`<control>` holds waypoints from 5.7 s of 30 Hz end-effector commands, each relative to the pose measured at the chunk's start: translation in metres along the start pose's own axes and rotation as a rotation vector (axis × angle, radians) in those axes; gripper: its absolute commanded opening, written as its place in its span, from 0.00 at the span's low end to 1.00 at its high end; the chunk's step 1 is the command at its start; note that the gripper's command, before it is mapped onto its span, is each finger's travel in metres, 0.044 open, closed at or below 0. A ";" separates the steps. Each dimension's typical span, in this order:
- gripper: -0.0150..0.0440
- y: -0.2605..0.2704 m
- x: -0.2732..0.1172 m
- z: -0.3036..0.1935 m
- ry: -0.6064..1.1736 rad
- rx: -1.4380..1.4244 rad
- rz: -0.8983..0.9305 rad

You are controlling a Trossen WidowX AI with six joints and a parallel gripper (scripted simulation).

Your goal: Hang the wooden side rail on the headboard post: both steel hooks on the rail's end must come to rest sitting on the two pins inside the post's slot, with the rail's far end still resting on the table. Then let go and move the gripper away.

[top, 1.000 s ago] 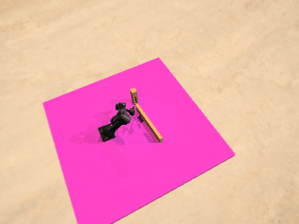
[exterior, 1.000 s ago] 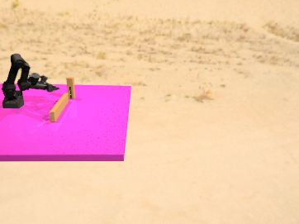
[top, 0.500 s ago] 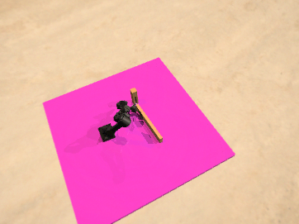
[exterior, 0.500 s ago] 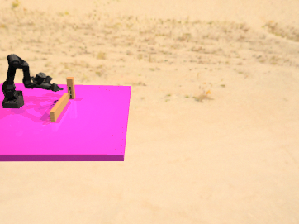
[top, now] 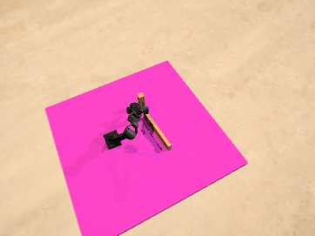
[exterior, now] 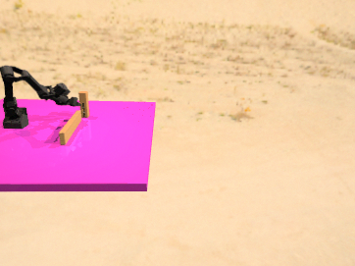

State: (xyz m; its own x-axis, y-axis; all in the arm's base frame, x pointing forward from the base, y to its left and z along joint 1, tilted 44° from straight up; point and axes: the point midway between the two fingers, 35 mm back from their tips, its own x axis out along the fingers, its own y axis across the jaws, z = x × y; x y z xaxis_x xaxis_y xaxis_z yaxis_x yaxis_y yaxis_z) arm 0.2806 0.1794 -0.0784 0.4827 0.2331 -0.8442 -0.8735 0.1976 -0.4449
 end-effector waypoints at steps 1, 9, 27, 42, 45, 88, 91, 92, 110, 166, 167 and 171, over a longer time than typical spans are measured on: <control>1.00 -0.042 -0.043 0.021 0.063 -0.055 0.196; 1.00 -0.042 -0.043 0.021 0.063 -0.055 0.196; 1.00 -0.042 -0.043 0.021 0.063 -0.055 0.196; 1.00 -0.051 -0.035 0.016 0.404 0.691 0.131; 1.00 -0.053 -0.035 0.015 0.516 0.936 0.049; 1.00 -0.090 -0.062 0.018 0.568 2.257 -1.224; 1.00 -0.090 -0.062 0.018 0.568 2.257 -1.224; 1.00 -0.090 -0.062 0.018 0.568 2.257 -1.224; 1.00 -0.086 -0.044 -0.012 0.567 2.257 -1.225; 0.96 -0.077 -0.003 -0.083 0.565 2.255 -1.229; 0.91 -0.077 -0.003 -0.083 0.565 2.255 -1.229; 0.73 -0.077 -0.003 -0.083 0.565 2.255 -1.229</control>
State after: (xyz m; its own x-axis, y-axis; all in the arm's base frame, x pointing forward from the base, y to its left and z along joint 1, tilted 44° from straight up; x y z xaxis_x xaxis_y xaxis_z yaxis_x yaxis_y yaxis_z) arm 0.3413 0.0858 -0.0657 0.0866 -0.6709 -0.7364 0.9785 0.1963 -0.0637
